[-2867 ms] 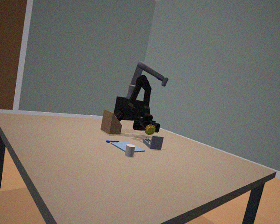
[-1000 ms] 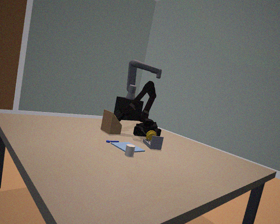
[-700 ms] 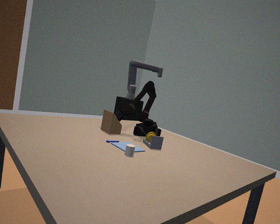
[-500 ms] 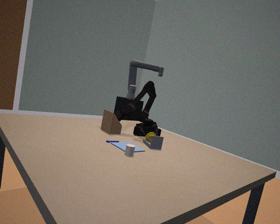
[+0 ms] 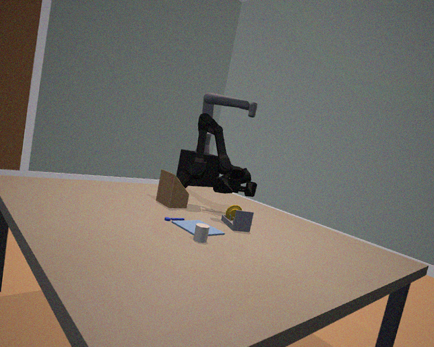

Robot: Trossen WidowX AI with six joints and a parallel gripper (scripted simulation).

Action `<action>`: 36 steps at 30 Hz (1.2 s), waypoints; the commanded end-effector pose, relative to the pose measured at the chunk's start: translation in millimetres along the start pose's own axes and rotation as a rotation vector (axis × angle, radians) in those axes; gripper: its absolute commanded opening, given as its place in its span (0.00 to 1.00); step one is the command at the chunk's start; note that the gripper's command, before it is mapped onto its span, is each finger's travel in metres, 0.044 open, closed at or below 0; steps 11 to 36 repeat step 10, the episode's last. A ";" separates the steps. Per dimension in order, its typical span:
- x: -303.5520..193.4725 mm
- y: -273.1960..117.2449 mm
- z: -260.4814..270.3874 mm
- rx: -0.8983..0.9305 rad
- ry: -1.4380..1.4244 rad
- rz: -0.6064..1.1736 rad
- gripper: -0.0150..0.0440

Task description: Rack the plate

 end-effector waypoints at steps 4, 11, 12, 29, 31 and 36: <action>36.7 -6.8 6.3 0.022 -0.018 -0.005 0.93; 37.6 -1.6 9.1 -0.002 -0.063 0.000 0.93; 37.6 -1.6 9.1 -0.002 -0.063 0.000 0.93; 37.6 -1.6 9.1 -0.002 -0.063 0.000 0.93; 37.6 -1.6 9.1 -0.002 -0.063 0.000 0.93; 37.6 -1.6 9.1 -0.002 -0.063 0.000 0.93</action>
Point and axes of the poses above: the point midway between the two fingers, 35 mm back from their tips, its own y axis out along the fingers, its own z axis across the jaws, x = y × z, the point moved 9 cm from there along -y, back along the fingers, and after that the axes turned 15 degrees about y, right-handed, at the moved point
